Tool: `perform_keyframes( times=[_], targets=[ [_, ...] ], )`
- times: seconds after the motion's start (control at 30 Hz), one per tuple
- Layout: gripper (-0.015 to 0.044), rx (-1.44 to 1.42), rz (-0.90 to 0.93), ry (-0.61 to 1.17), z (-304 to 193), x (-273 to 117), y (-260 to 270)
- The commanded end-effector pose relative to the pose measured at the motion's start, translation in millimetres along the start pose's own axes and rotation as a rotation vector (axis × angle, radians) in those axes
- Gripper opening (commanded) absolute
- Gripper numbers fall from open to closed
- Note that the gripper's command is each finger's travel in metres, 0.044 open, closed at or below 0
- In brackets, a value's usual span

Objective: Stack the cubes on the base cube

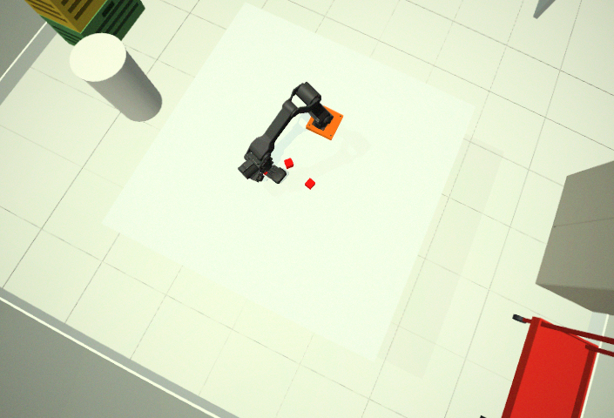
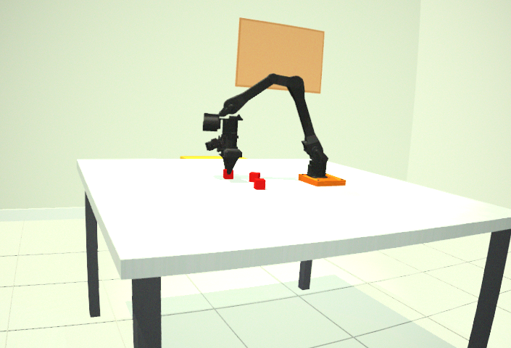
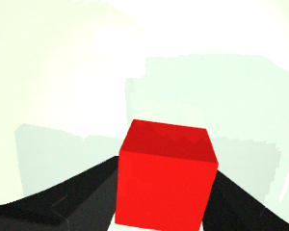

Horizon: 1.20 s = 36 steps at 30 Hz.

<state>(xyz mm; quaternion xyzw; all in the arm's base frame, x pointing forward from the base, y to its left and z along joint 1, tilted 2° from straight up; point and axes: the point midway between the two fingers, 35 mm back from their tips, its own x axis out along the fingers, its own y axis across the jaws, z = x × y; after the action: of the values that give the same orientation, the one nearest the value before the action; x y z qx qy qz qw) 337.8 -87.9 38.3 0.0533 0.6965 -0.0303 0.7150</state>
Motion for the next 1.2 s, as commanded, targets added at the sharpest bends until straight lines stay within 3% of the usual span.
perform_keyframes(
  times=[0.0,1.17],
  targets=[
    [0.0105,0.01,-0.004,-0.007,3,-9,-1],
    [0.0105,0.003,-0.006,-0.006,0,-106,1]
  ],
)
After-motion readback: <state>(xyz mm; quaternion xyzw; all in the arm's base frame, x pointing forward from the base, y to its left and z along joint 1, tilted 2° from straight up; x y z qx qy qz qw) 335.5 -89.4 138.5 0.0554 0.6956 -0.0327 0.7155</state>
